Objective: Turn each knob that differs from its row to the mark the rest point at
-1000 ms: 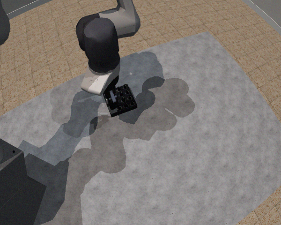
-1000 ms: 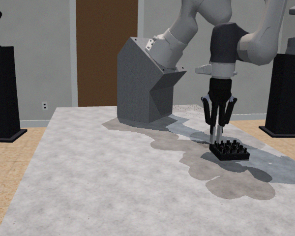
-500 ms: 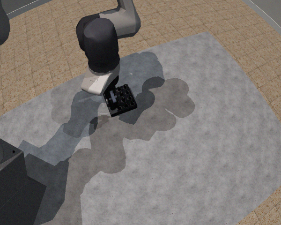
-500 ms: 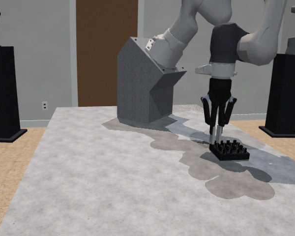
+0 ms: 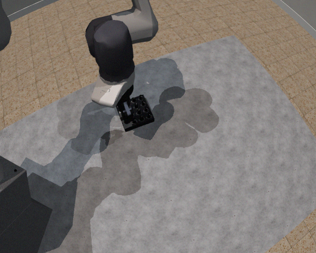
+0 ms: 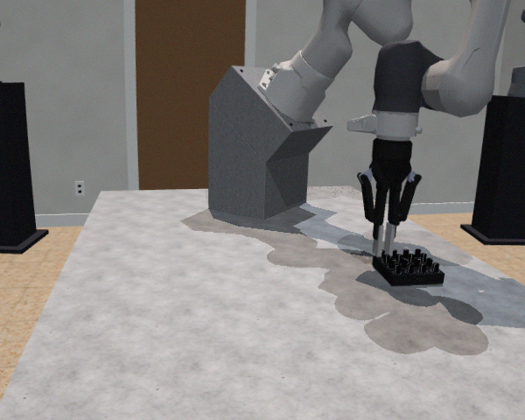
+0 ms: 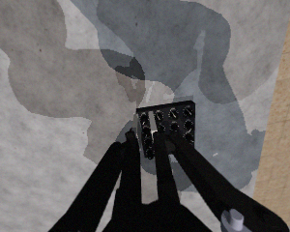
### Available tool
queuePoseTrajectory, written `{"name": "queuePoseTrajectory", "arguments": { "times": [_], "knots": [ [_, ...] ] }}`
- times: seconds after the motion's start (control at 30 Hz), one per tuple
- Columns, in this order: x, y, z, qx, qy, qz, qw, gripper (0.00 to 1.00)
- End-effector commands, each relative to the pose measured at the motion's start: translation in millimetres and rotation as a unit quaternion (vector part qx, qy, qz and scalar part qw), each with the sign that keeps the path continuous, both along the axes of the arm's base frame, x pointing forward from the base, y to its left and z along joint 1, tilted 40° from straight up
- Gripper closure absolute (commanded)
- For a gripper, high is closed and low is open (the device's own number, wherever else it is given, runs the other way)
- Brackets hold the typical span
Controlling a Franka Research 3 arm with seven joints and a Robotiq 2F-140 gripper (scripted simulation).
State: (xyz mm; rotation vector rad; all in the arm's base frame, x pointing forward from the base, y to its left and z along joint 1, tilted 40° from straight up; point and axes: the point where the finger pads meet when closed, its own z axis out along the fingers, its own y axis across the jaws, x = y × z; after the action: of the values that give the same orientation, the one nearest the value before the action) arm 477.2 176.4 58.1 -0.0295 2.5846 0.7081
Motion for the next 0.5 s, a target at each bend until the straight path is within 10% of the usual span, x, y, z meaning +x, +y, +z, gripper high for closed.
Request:
{"name": "queuePoseTrajectory", "arguments": {
  "times": [0.0,0.47],
  "knots": [
    [0.4,-0.7,-0.4,-0.002,-0.002,0.001,1.000,0.88],
    [0.4,-0.7,-0.4,-0.002,-0.002,0.001,1.000,0.95]
  ]
}}
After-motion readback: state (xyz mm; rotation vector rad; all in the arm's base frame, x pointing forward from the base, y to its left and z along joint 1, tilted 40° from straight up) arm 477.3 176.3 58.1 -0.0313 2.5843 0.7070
